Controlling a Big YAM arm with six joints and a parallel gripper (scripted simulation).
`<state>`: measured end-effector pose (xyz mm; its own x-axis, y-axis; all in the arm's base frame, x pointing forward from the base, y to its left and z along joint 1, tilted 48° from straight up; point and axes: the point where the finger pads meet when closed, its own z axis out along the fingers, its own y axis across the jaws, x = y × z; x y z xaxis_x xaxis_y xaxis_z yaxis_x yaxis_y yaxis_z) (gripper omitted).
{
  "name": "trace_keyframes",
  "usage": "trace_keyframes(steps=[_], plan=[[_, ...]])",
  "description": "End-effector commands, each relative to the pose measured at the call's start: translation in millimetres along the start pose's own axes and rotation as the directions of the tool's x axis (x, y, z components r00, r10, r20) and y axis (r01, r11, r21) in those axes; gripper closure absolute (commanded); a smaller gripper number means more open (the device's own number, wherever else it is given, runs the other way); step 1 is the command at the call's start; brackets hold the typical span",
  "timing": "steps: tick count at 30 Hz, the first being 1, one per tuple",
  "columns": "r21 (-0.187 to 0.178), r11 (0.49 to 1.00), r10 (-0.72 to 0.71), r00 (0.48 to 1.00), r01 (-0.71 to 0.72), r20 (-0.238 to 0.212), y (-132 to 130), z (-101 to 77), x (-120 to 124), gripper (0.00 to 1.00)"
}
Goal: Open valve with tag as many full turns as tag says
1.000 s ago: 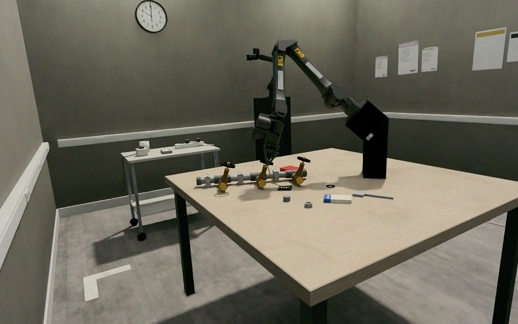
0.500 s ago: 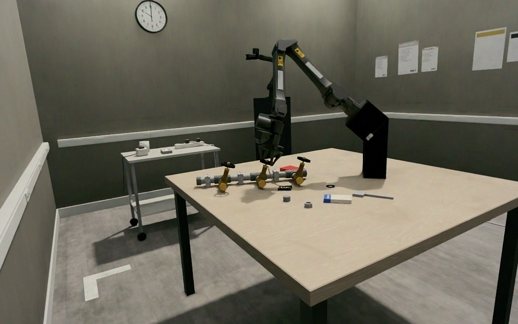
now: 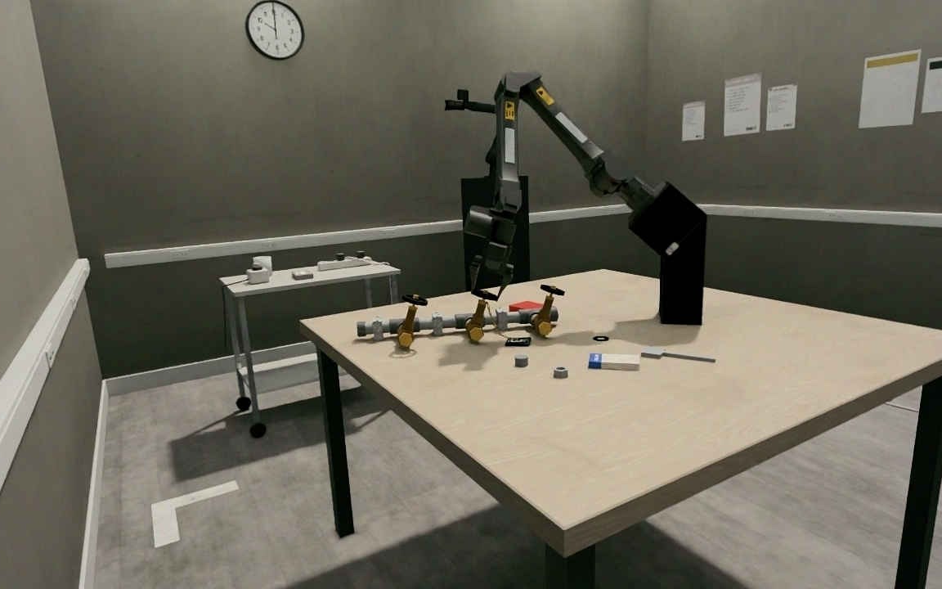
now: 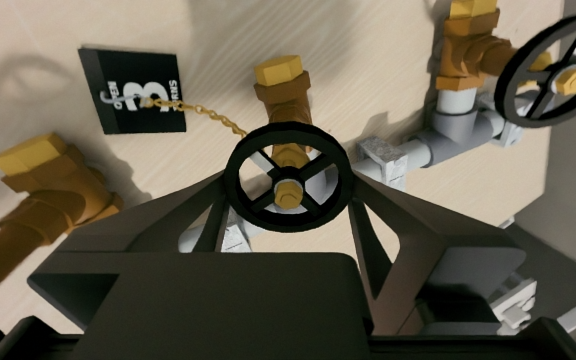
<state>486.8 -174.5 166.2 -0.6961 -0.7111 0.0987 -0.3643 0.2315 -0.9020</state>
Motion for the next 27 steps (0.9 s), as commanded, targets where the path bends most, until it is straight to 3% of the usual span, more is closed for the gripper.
trace_keyframes(steps=[1,4,9,25,26,27], plan=[[0.021,0.941,-0.339,0.941,0.338,0.011,-2.9,-0.4,-2.1,1.00],[0.024,0.891,-0.454,0.891,0.453,0.010,-2.9,-0.3,-2.1,1.00],[0.024,0.857,-0.516,0.857,0.515,0.009,-2.7,-0.2,-2.1,1.00],[0.017,0.841,-0.540,0.841,0.540,0.010,-0.8,-0.2,-1.7,1.00],[0.017,0.841,-0.540,0.841,0.540,0.010,-0.8,-0.2,-1.7,0.00],[0.017,0.841,-0.540,0.841,0.540,0.010,-0.8,-0.2,-1.7,0.00]])
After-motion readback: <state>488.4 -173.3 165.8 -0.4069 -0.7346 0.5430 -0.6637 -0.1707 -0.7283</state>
